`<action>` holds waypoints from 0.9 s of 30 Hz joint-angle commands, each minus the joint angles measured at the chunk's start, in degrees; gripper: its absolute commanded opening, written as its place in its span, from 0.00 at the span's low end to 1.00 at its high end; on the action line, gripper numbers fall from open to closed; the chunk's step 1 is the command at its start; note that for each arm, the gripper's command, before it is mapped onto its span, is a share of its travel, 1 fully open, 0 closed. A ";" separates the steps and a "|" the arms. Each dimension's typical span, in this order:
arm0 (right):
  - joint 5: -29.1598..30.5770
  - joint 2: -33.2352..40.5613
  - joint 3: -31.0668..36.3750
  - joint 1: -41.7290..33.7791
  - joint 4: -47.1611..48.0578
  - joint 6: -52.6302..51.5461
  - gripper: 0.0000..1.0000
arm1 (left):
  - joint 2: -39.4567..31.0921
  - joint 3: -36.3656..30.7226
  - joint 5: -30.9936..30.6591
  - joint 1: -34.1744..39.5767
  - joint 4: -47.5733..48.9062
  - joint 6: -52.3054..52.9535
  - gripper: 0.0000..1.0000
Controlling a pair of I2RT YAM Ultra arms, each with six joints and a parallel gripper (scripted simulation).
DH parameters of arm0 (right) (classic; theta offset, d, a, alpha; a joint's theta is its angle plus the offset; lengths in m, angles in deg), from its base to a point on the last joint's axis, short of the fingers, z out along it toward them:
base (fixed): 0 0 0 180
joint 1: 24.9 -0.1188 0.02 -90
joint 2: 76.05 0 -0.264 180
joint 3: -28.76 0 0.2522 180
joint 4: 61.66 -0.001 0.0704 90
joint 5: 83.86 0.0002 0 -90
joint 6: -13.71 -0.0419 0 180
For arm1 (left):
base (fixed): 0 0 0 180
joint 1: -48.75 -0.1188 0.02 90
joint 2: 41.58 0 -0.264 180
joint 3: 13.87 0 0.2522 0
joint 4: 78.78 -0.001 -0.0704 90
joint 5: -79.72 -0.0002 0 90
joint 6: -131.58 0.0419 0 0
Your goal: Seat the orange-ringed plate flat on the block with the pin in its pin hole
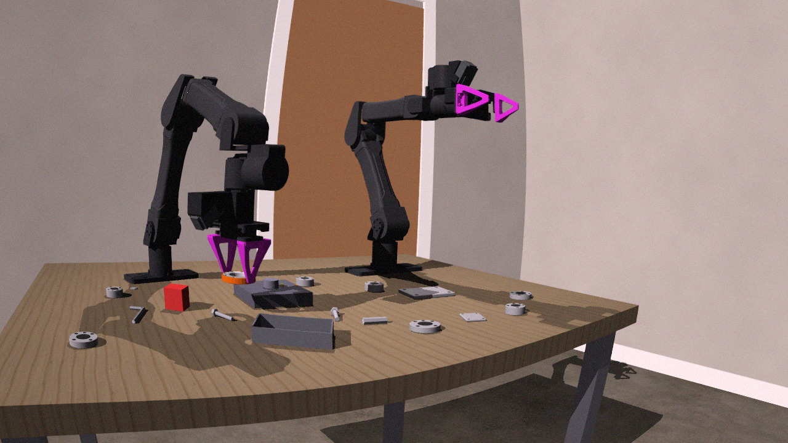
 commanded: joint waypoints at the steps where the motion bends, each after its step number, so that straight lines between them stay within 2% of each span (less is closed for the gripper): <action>1: 0.65 2.86 0.70 -1.85 0.77 12.76 0.00 | -0.11 2.01 -0.10 -0.62 -0.34 0.29 1.00; 9: 0.32 3.47 1.88 -4.98 1.36 31.90 0.00 | -0.11 2.01 -0.10 -0.62 -0.34 0.29 1.00; 11: 0.32 3.47 1.88 -4.98 1.36 31.90 0.00 | -0.11 2.01 -0.10 -0.62 -0.34 0.29 1.00; 24: 0.17 5.14 3.96 -10.08 2.37 64.91 0.00 | -0.11 2.01 -0.10 -0.62 -0.34 0.29 1.00; 27: 0.10 5.33 4.26 -10.97 2.47 69.57 0.00 | -0.11 2.01 -0.10 -0.62 -0.34 0.29 1.00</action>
